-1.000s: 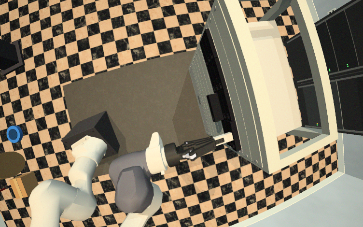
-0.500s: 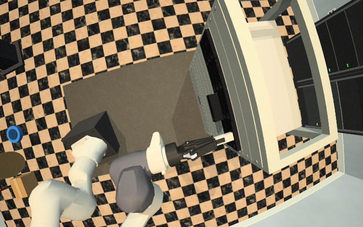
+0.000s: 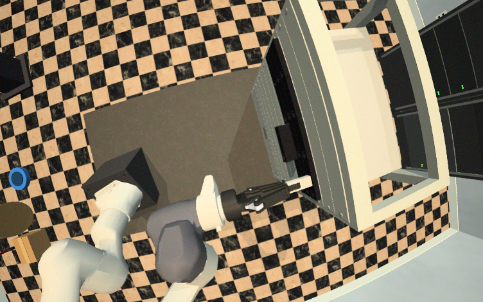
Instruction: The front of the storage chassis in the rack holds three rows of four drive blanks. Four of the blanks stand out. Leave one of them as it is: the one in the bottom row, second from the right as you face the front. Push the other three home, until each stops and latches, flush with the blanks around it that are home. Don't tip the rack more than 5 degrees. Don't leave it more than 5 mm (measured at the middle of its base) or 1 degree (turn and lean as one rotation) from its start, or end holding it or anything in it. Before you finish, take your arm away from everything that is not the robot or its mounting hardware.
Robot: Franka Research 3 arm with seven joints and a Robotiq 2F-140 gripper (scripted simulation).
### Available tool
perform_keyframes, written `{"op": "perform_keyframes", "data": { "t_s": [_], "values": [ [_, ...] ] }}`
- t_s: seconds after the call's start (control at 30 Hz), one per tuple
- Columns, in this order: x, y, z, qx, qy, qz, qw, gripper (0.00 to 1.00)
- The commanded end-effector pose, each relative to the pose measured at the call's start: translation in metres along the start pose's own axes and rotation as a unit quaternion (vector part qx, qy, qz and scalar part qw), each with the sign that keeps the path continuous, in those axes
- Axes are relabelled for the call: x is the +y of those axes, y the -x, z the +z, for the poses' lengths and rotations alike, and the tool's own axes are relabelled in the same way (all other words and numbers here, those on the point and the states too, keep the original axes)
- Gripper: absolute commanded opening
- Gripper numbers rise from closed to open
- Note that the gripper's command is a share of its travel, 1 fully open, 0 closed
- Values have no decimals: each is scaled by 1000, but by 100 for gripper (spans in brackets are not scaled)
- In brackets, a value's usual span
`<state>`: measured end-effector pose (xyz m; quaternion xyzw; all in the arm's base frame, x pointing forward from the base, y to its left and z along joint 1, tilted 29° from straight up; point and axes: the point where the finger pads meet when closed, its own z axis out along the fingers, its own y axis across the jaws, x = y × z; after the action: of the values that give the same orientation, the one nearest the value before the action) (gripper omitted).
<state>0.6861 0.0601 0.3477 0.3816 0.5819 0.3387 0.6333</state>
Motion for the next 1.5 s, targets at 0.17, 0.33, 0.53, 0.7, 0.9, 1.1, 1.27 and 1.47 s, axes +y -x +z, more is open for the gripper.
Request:
{"op": "perform_keyframes", "data": {
  "t_s": [0.17,0.33,0.53,0.7,0.9,1.1,1.27,1.47],
  "values": [
    [-2,8,4,-7,-1,-3,1000,0],
    [-2,8,4,-7,-1,-3,1000,0],
    [-2,8,4,-7,-1,-3,1000,0],
    [-2,8,4,-7,-1,-3,1000,0],
    [-2,8,4,-7,-1,-3,1000,0],
    [-2,8,1,-8,2,-6,1000,0],
    [-2,8,-11,-10,11,-6,1000,0],
    [-3,9,-43,-8,17,-6,1000,0]
  ]
}}
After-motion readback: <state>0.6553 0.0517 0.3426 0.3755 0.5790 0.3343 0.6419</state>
